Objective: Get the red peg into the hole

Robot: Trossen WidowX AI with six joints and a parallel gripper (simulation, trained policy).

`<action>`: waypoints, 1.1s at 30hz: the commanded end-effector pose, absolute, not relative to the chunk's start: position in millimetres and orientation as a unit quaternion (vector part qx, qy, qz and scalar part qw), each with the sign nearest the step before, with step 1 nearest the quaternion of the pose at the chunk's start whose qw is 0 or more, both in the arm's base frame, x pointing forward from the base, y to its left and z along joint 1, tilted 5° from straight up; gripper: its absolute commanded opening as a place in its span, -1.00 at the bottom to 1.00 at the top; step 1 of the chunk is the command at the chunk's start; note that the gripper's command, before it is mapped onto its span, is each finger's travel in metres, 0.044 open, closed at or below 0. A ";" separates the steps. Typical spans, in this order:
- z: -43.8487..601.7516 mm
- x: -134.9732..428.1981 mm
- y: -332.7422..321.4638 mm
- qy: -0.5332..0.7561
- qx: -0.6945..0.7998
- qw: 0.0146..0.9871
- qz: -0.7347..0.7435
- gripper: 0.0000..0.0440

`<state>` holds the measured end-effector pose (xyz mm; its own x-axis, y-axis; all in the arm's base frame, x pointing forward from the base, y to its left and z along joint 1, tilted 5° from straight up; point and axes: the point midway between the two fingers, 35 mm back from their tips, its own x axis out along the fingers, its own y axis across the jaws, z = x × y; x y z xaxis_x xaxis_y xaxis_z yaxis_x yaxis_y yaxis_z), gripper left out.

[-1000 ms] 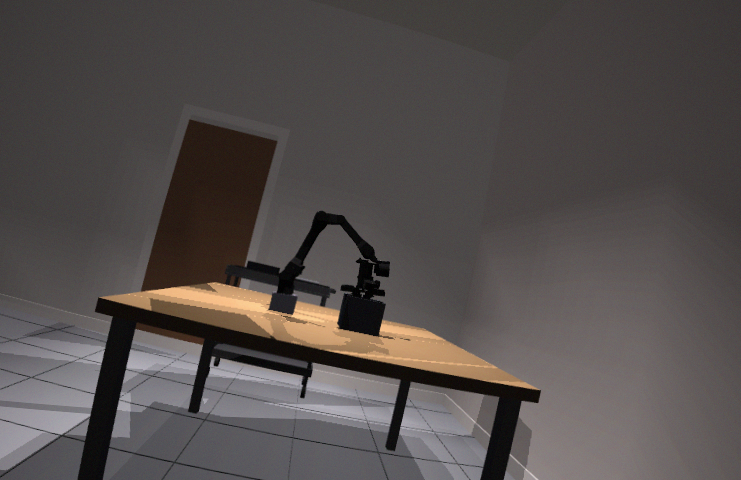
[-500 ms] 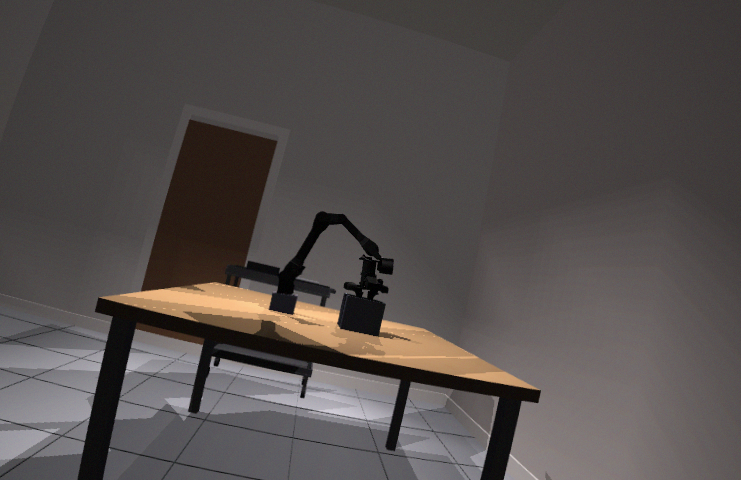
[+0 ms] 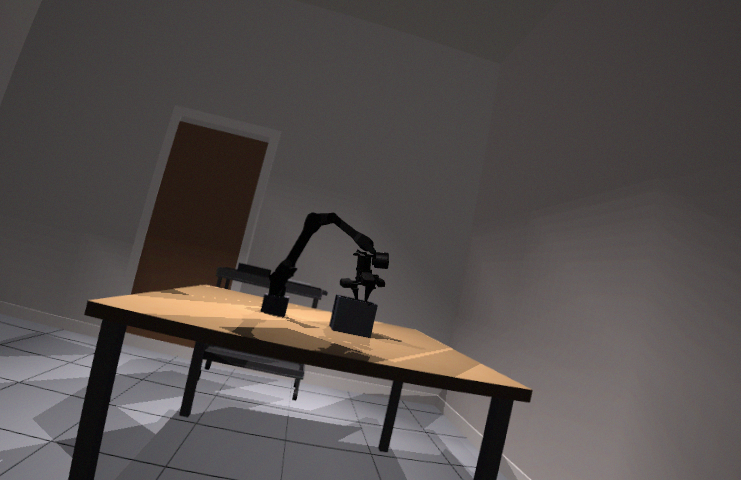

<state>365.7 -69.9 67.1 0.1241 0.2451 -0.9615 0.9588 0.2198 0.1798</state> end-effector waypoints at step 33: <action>269.8 407.9 -114.9 0.439 0.585 0.670 -0.124 -0.30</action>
